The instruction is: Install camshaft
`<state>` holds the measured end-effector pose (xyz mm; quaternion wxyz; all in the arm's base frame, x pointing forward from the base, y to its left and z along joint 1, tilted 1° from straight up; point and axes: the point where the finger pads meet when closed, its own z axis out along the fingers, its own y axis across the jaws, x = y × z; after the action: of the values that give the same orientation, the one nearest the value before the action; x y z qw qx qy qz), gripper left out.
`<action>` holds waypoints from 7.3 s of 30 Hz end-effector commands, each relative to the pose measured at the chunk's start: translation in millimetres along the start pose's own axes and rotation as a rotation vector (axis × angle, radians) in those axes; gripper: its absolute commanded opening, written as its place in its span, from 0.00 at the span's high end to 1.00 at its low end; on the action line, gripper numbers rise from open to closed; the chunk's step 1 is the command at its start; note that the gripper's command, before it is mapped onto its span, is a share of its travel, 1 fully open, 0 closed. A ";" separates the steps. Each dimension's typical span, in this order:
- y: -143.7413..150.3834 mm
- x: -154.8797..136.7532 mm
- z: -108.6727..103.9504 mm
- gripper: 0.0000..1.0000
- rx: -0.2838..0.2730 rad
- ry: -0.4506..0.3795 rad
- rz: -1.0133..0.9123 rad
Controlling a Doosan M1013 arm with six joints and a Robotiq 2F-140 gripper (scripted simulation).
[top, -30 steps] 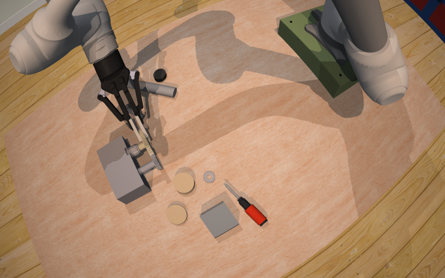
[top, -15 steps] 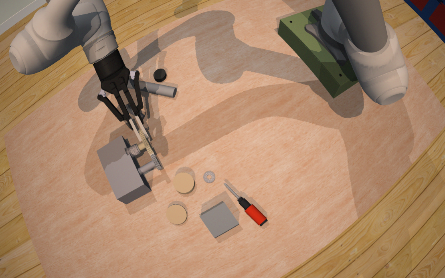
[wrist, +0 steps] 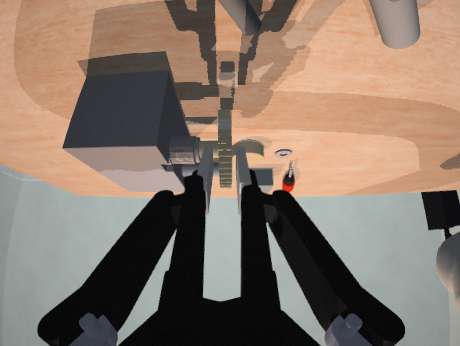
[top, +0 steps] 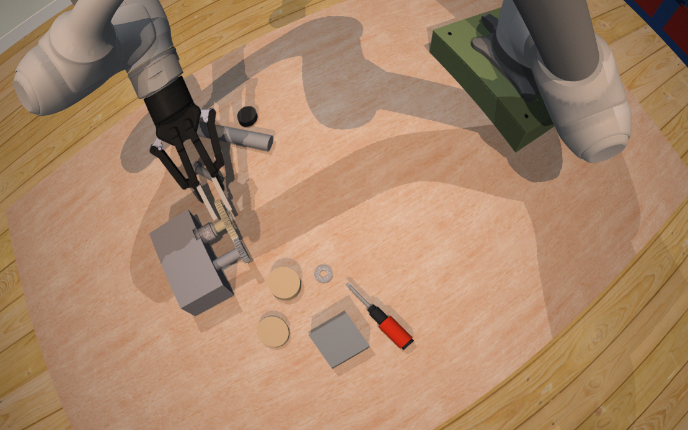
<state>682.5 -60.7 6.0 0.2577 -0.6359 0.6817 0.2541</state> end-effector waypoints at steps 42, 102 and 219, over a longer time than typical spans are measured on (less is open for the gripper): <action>-7.8 -2.6 -0.9 0.81 0.003 -0.002 0.000; -4.7 -2.6 -0.9 0.81 0.003 -0.002 0.000; -4.9 -2.5 -50.6 0.81 0.003 -0.002 0.000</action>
<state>684.1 -88.5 40.5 0.2595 -0.6354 0.6809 0.2556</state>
